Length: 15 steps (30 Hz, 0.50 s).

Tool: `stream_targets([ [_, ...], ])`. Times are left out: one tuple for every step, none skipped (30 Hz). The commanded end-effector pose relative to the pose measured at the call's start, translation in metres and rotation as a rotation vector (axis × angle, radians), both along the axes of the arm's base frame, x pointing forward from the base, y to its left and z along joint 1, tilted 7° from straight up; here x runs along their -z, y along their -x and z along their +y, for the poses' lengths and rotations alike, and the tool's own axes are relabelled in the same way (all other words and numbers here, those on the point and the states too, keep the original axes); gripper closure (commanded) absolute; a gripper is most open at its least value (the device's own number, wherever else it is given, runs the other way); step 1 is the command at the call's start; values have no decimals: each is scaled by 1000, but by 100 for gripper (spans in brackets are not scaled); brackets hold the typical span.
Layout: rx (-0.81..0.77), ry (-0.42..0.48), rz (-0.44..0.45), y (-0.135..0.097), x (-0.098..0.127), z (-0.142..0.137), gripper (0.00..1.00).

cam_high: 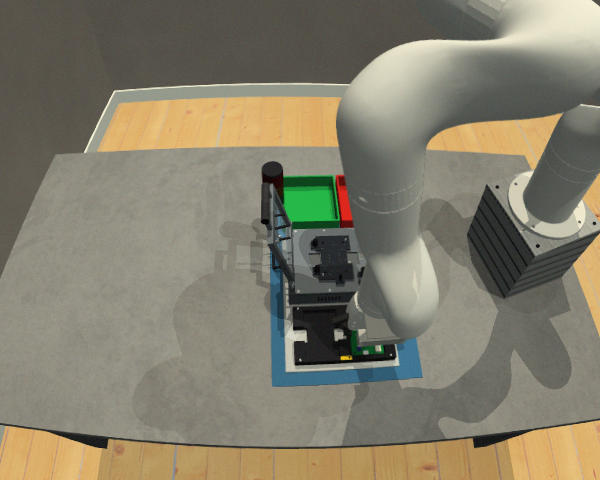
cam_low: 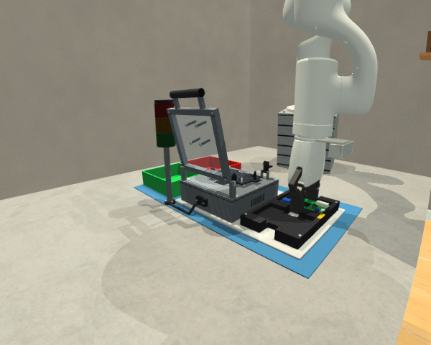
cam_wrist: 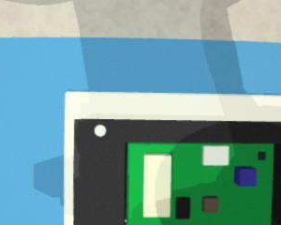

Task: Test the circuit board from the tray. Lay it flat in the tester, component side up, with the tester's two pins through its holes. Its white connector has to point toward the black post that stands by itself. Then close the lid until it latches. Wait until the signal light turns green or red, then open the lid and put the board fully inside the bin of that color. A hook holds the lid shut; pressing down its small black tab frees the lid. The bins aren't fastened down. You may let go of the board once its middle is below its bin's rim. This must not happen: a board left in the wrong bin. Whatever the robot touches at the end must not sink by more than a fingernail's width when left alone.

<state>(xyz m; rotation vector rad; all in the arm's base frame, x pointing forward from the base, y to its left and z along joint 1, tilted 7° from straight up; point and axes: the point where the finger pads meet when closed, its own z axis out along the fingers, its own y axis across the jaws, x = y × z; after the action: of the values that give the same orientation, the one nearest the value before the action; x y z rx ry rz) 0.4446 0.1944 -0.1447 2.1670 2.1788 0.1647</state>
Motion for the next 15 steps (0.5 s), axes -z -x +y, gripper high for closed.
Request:
stream_targets([
  [0,-1,-1,-1,-1,0,21],
  [0,-1,-1,0,-1,0,21],
  [0,-1,-1,0,-2,0,21],
  [0,-1,-1,0,-2,0,21],
  [0,-1,-1,0,-2,0,21],
  [0,-1,-1,0,-3,0,21],
  [0,-1,-1,0,-4,0,21],
  [0,-1,-1,0,-4,0,21],
  [0,-1,-1,0,-6,0,21],
  [0,-1,-1,0,-7,0,21],
  [0,-1,-1,0,-8,0,21],
  [0,-1,-1,1,-9,0,21],
  [0,-1,-1,1,-11,0,21],
  [0,-1,-1,1,-12,0,21],
  [0,-1,-1,1,-14,0,21],
])
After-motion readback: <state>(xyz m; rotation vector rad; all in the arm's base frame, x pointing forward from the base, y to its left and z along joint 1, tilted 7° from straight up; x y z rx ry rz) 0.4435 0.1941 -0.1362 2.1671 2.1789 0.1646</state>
